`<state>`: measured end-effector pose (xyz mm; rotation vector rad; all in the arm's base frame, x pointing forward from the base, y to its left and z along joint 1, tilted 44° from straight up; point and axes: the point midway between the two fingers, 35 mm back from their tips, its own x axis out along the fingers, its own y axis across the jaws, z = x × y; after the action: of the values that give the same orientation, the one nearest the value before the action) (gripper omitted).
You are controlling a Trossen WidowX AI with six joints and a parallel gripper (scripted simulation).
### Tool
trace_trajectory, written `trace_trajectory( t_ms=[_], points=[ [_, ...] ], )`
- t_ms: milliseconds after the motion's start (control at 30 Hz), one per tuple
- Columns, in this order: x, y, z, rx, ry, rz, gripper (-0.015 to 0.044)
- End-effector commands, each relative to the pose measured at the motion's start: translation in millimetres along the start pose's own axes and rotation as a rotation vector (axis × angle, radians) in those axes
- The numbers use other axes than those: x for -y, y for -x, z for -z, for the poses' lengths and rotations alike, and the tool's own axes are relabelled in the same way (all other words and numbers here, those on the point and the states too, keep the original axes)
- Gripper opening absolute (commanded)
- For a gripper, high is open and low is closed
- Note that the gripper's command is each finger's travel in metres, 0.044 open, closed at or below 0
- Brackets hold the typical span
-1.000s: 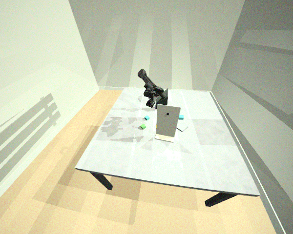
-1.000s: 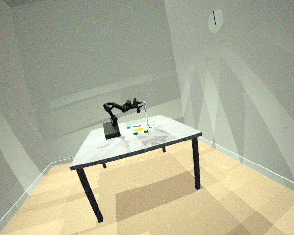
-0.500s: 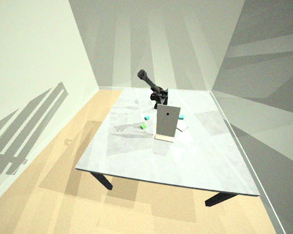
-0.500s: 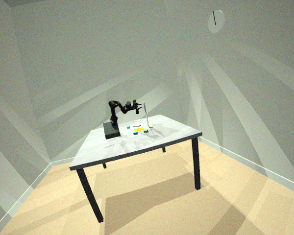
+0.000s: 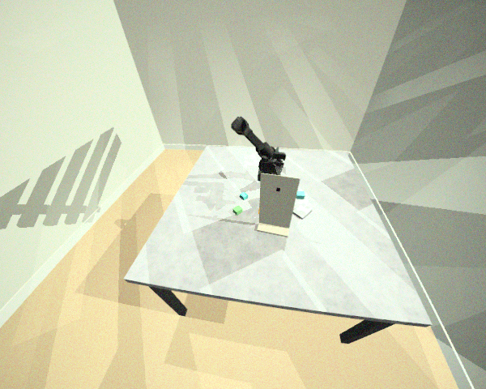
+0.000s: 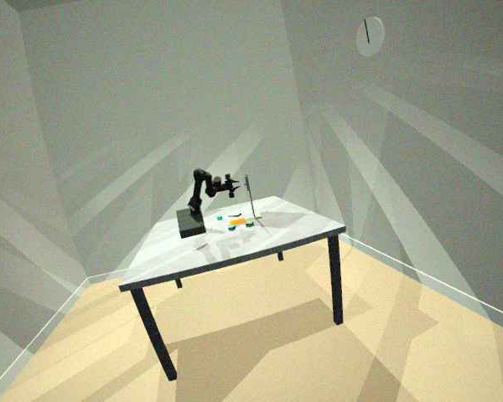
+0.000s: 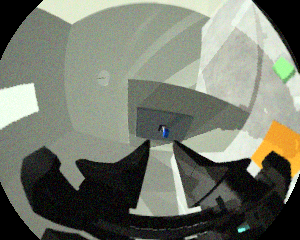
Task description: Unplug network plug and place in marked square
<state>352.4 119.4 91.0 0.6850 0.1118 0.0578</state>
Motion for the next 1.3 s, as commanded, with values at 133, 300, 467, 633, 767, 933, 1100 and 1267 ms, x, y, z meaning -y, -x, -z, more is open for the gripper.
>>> trace_trajectory(
  t_ms=[133, 300, 467, 633, 767, 933, 1100, 1267],
  points=[
    [9.9, 9.3, 16.5, -0.014, -0.047, 0.017, 0.0156],
    [9.6, 2.4, 15.4, -0.014, -0.057, 0.012, 0.0156],
    [9.4, -5.5, 13.9, -0.015, -0.067, 0.006, 0.0156],
    [9.4, -13.4, 12.1, -0.015, -0.078, 0.000, 0.0156],
    [9.5, -19.7, 10.5, -0.014, -0.086, -0.004, 0.0156],
    [9.7, -27.6, 8.3, -0.014, -0.097, -0.010, 0.0156],
    [10.2, -35.4, 5.9, -0.014, -0.107, -0.017, 0.0156],
    [10.8, -43.2, 3.2, -0.014, -0.116, -0.023, 0.0156]
  ],
)
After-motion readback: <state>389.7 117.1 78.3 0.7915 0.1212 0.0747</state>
